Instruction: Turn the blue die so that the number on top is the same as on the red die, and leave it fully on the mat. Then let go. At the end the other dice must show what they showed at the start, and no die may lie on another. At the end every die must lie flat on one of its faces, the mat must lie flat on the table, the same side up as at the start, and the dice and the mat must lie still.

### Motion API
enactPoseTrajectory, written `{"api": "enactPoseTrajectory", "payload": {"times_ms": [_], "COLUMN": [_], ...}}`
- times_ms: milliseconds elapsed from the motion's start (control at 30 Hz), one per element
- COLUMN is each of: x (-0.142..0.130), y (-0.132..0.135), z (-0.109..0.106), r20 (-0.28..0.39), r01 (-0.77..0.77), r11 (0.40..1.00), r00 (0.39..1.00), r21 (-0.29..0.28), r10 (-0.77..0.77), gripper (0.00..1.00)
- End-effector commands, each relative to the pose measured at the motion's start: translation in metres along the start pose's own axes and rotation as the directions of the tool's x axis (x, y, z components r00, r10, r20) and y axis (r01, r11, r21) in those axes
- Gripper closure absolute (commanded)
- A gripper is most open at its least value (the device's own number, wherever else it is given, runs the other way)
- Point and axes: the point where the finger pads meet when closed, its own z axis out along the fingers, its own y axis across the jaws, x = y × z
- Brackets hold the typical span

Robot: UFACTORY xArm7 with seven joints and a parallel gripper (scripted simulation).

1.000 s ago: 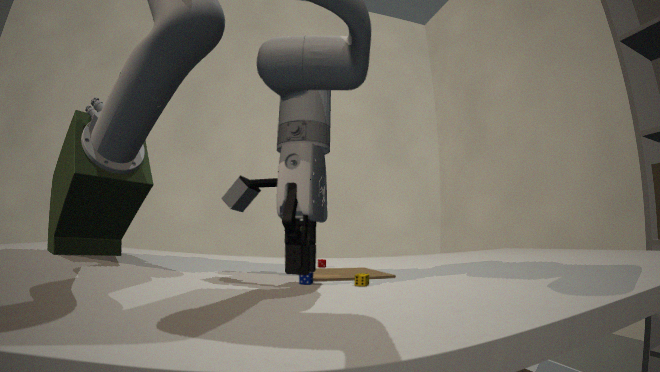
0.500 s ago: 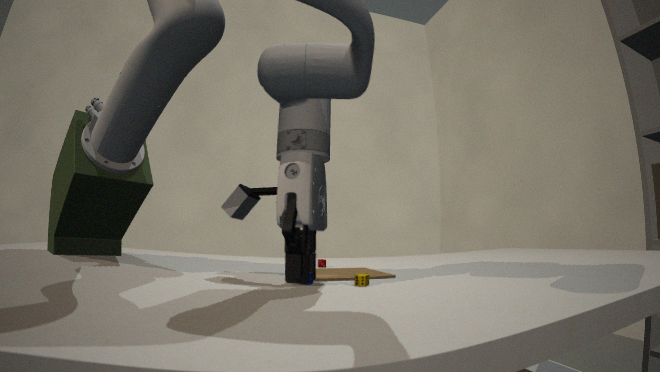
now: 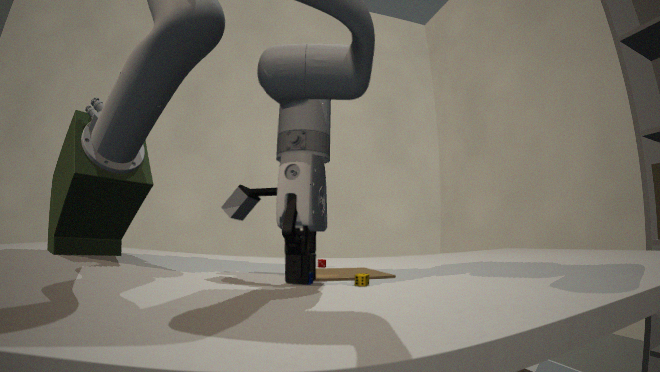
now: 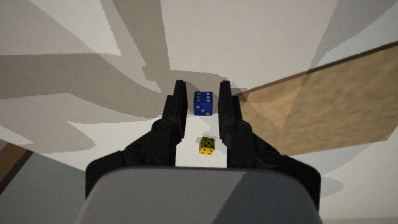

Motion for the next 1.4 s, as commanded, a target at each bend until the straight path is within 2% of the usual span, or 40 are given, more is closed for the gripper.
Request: {"api": "enactPoseTrajectory", "payload": {"times_ms": [0,733,767,1367], "x": [-0.0001,-0.0001,-0.0001,-0.0001], "y": [0.0005,0.0005,0.0005,0.0005], "z": [-0.0004,-0.0004,-0.0004,-0.0004], "r20": [0.001,0.001,0.001,0.001], "r01": [0.001,0.001,0.001,0.001], "r11": [1.000,1.000,1.000,1.000], "r00": [1.000,1.000,1.000,1.000], "r21": [-0.001,-0.001,-0.001,-0.001], "r10": [-0.001,-0.001,-0.001,-0.001], "gripper": [0.69,0.69,0.89,0.89]}}
